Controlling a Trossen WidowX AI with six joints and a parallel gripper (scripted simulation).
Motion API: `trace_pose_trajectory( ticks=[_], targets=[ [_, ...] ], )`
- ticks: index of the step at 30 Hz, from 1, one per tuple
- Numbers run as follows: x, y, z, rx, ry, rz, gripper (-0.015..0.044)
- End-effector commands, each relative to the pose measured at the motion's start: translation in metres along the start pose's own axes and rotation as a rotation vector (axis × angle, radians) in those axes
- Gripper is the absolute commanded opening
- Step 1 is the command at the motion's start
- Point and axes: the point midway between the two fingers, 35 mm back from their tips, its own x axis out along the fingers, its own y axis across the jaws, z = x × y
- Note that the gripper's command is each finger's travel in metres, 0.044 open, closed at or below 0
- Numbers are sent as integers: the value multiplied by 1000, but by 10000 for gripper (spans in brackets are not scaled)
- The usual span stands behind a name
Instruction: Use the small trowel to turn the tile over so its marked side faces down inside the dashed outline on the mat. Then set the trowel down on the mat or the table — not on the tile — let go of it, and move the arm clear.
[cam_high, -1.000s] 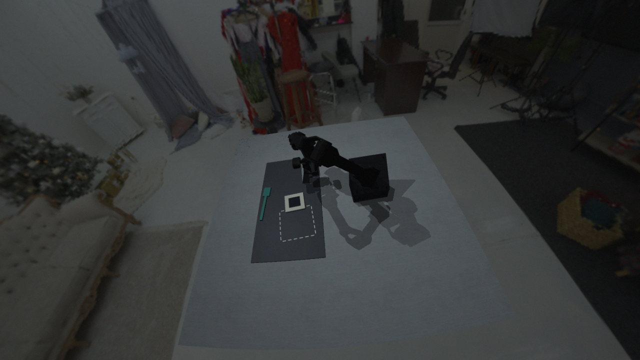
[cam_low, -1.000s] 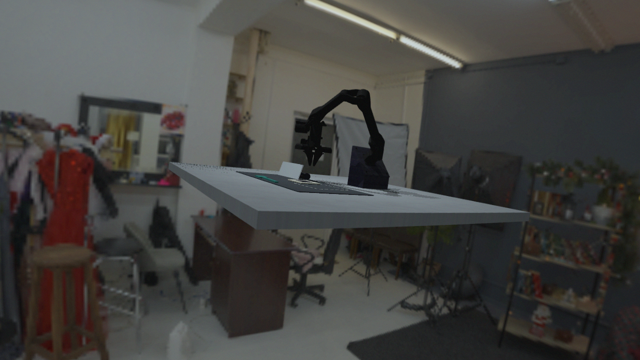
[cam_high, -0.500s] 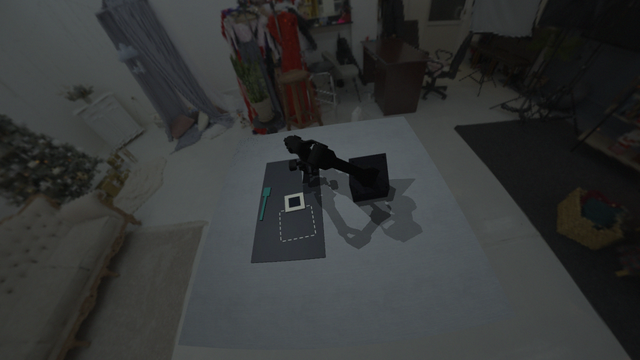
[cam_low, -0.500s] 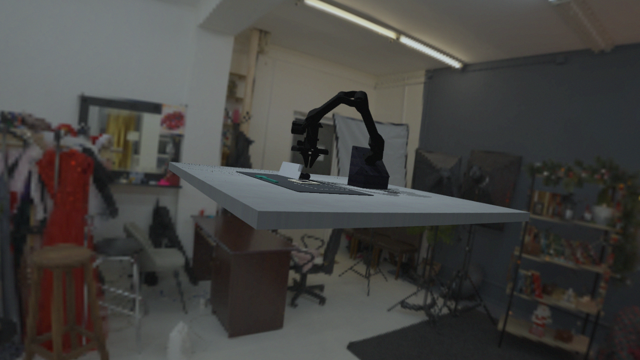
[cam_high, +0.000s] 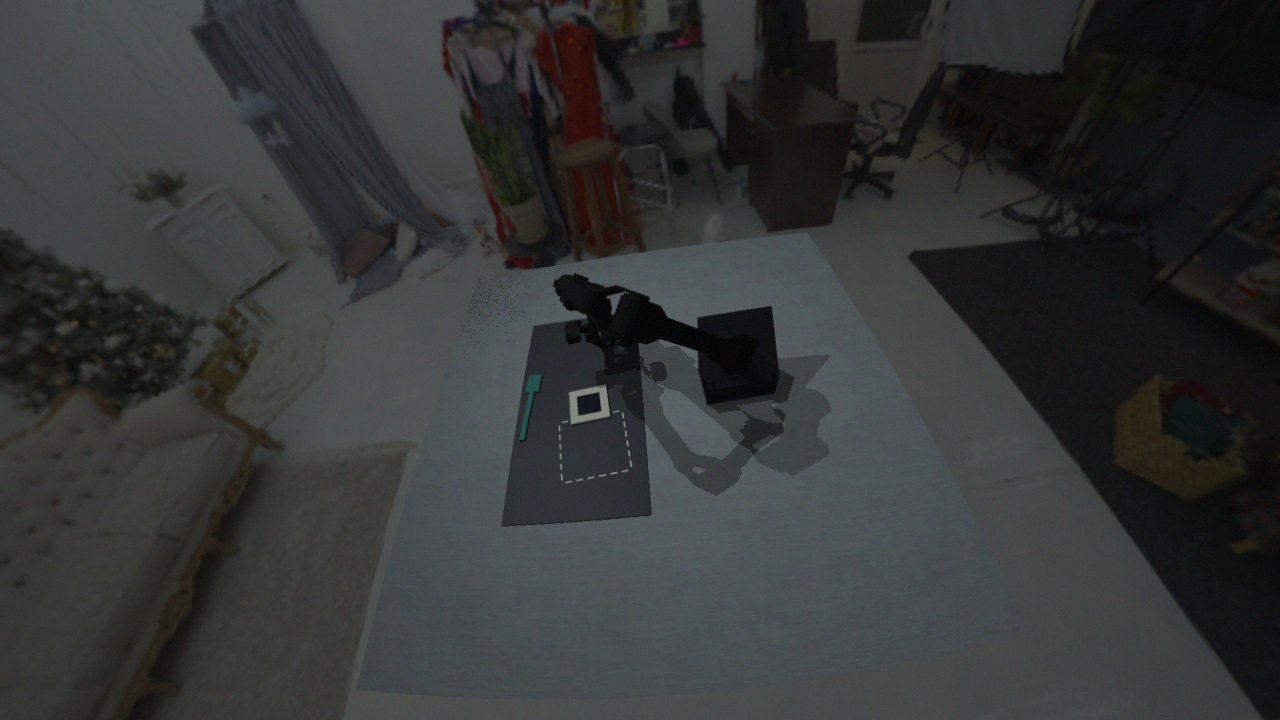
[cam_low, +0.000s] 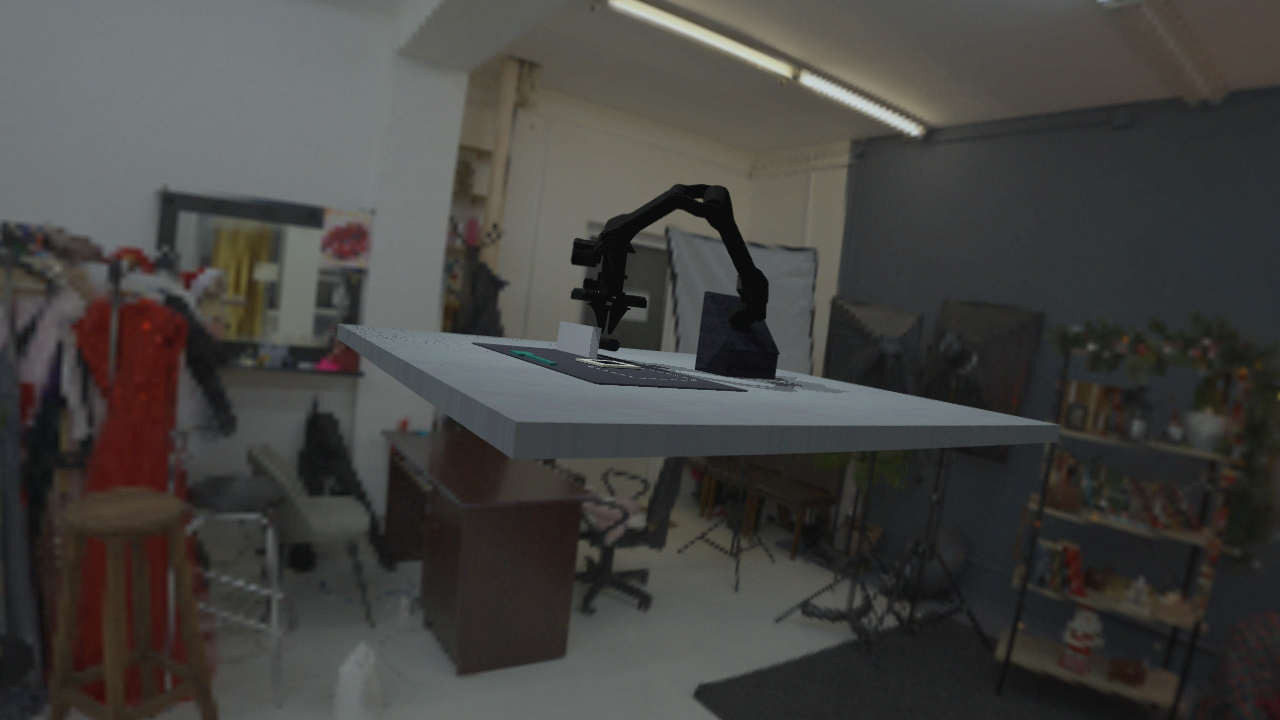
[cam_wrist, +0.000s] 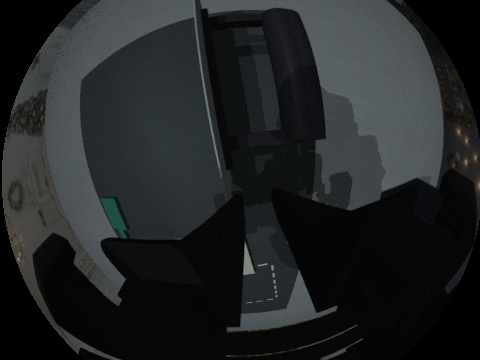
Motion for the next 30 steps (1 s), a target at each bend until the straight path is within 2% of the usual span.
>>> trace_pose_trajectory(
  ticks=[1, 21, 30],
  targets=[
    [2, 10, 0, -1, 4, 1, 100],
    [1, 64, -1, -3, 4, 3, 100],
    [2, 59, -1, -9, 0, 1, 100]
  ],
)
